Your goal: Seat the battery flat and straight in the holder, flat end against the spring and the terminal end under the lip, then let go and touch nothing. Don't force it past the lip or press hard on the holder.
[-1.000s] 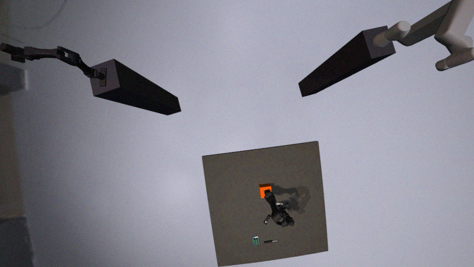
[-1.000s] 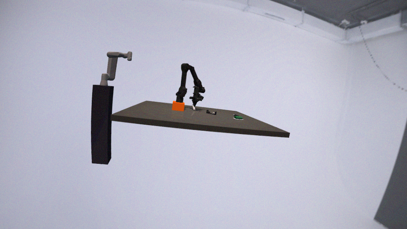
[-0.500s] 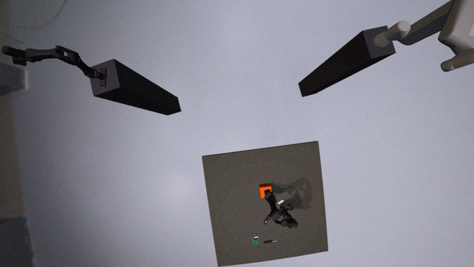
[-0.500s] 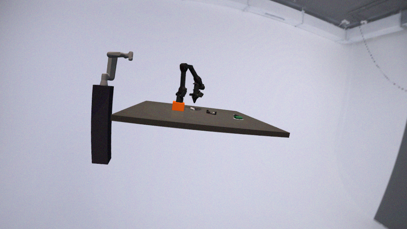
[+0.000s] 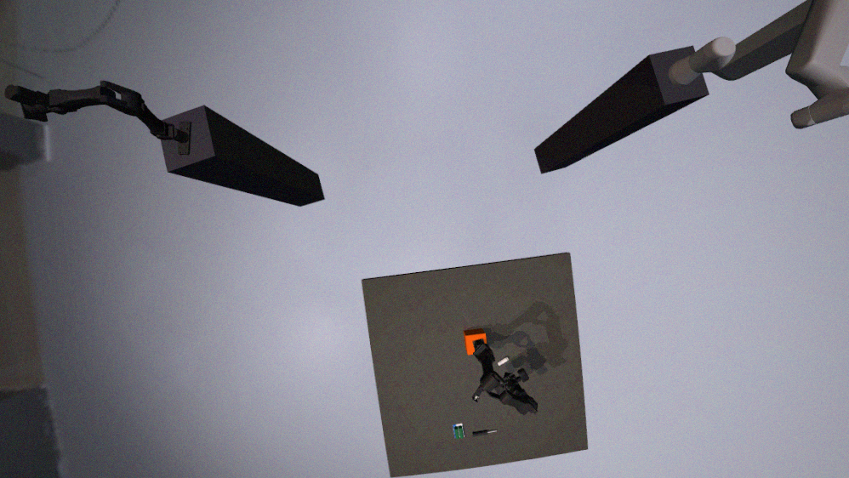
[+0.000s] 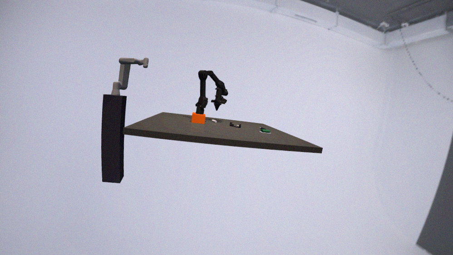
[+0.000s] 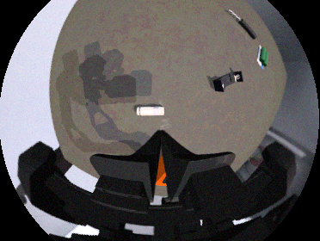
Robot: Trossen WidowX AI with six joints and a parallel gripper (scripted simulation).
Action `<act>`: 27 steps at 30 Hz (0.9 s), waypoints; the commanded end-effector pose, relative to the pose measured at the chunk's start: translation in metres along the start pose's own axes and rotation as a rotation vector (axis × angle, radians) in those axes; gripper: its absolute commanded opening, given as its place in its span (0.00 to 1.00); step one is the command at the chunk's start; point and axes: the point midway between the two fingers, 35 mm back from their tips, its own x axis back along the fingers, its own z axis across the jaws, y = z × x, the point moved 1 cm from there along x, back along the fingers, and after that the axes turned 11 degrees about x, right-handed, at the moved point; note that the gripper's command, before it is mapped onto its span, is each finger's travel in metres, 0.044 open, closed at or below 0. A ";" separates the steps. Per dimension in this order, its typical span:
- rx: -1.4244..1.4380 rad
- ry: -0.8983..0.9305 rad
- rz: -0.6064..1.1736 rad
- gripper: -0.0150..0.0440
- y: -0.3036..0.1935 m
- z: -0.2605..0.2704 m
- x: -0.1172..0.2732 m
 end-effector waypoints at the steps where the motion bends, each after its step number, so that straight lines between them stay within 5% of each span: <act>1: 0.016 0.000 0.000 0.30 0.000 0.000 -0.001; 9: 0.747 0.000 -0.002 0.65 0.005 0.011 -0.032; 18: 1.579 -0.002 -0.004 0.66 0.004 0.022 -0.067; 27: 1.595 -0.002 -0.004 0.66 0.004 0.022 -0.067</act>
